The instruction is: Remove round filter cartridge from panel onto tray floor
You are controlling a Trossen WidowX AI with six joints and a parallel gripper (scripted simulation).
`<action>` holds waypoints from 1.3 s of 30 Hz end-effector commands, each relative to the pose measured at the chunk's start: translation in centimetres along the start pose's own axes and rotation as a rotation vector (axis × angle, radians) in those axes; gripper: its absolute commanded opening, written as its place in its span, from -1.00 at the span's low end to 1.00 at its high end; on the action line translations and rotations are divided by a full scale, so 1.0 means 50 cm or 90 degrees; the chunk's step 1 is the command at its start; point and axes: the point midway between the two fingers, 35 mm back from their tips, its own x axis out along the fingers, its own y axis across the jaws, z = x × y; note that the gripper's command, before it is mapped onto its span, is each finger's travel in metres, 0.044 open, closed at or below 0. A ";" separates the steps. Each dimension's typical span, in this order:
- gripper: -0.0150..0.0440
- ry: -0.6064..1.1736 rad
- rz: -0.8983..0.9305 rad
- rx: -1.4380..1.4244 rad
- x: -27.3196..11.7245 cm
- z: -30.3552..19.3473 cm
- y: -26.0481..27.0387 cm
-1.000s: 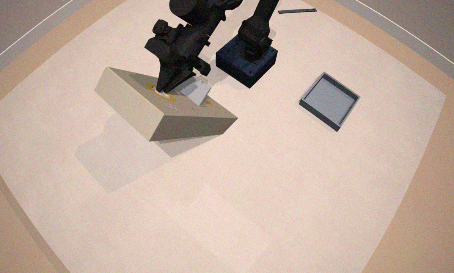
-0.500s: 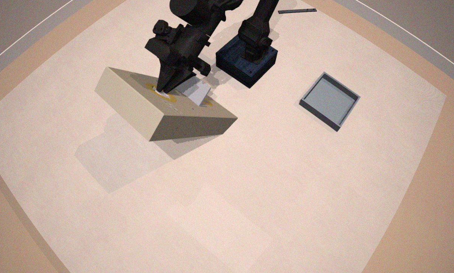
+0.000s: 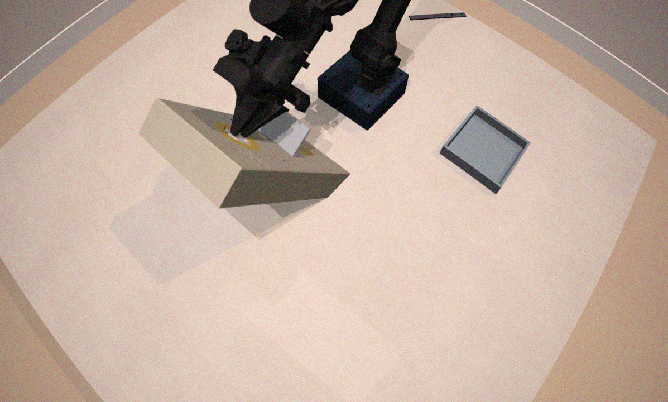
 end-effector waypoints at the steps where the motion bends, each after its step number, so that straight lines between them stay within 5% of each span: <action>1: -0.12 -0.001 -0.002 0.003 0.001 0.001 -0.002; 39: -0.12 -0.001 -0.001 0.003 0.027 0.001 -0.001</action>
